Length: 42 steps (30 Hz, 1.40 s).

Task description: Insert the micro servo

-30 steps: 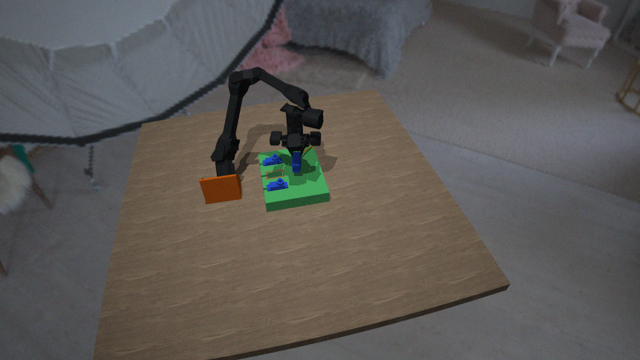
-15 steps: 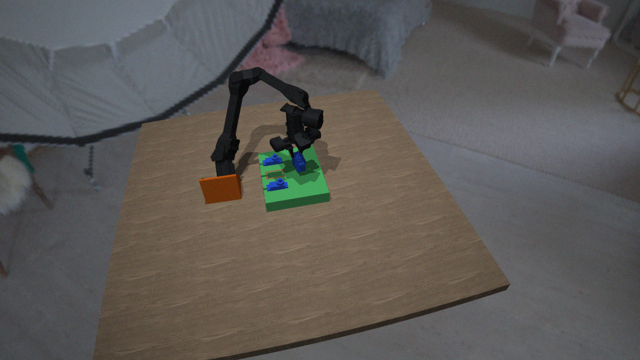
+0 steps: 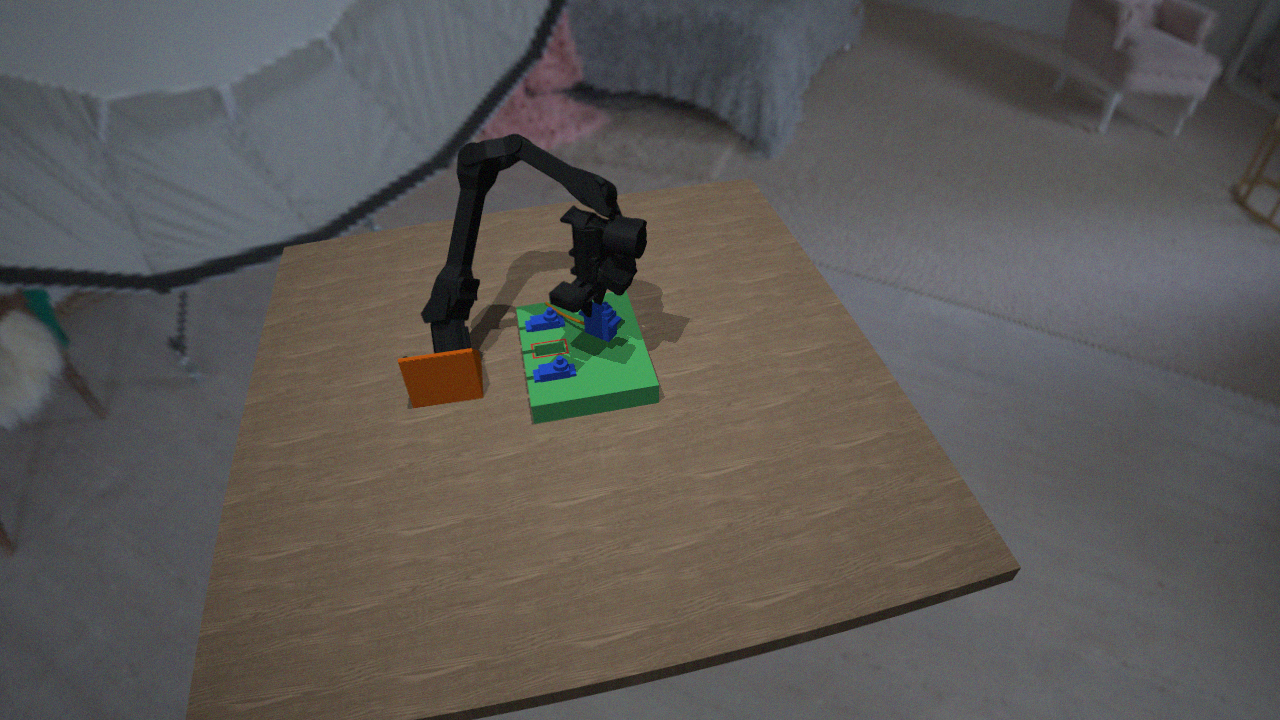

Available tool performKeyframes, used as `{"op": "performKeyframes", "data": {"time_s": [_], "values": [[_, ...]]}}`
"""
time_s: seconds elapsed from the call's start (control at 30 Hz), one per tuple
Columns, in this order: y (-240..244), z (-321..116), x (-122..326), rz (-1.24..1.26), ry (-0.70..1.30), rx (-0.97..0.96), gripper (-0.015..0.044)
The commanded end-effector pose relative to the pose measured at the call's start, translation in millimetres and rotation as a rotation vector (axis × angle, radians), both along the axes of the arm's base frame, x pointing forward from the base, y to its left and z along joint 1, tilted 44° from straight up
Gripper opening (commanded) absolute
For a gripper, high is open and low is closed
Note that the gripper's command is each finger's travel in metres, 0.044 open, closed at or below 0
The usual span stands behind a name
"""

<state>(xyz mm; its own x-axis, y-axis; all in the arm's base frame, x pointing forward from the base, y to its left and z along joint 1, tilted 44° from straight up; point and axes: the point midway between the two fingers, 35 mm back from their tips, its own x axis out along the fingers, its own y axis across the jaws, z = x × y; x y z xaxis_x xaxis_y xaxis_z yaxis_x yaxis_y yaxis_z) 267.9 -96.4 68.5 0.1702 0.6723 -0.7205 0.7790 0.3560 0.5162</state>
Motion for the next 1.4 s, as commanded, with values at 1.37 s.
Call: {"op": "performKeyframes", "data": {"time_s": [1.37], "values": [[12, -2, -69, 0.555, -0.517, -0.138, 0.0000]]}}
